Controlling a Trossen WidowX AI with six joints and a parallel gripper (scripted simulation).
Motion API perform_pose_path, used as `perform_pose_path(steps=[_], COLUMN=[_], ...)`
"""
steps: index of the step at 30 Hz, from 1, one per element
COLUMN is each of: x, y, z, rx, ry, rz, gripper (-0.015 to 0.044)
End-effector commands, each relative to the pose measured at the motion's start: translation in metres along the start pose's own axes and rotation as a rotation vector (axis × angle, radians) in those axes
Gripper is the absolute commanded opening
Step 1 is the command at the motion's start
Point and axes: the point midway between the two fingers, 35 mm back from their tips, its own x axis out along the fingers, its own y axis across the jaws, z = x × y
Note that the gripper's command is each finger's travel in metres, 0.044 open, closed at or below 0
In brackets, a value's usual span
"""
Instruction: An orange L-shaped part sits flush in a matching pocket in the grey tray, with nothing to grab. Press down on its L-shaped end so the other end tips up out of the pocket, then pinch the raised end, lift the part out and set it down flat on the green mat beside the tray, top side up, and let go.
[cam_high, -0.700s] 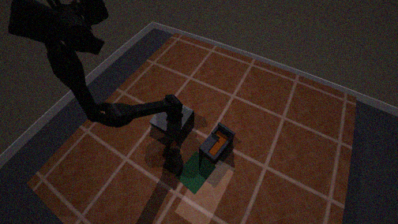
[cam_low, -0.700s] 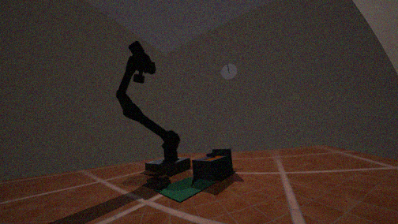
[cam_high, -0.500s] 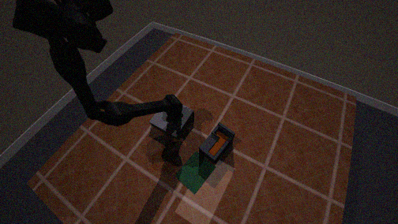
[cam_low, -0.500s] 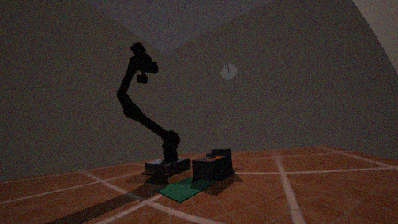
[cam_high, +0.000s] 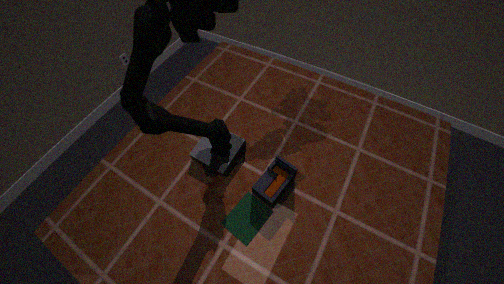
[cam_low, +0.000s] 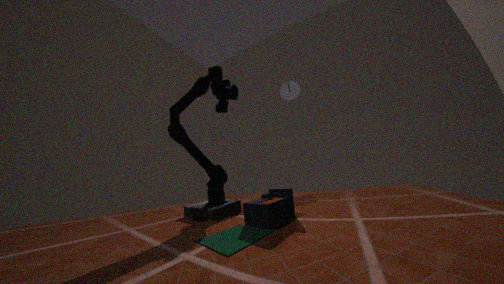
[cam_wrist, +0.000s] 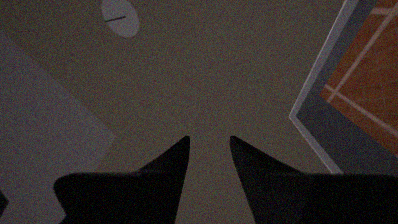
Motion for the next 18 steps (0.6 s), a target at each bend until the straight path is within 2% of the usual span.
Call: perform_pose_path(steps=[1,9,18], x=[0.012,-0.006,-0.079], y=[-0.025,-0.085,-0.181], z=[0.072,0.194,0.290], rx=[0.007,0.006,0.057], ry=[-0.209,-0.556,-0.818], rz=[-0.079,-0.312,-0.724], gripper=[0.0180,0.0180,0.0180])
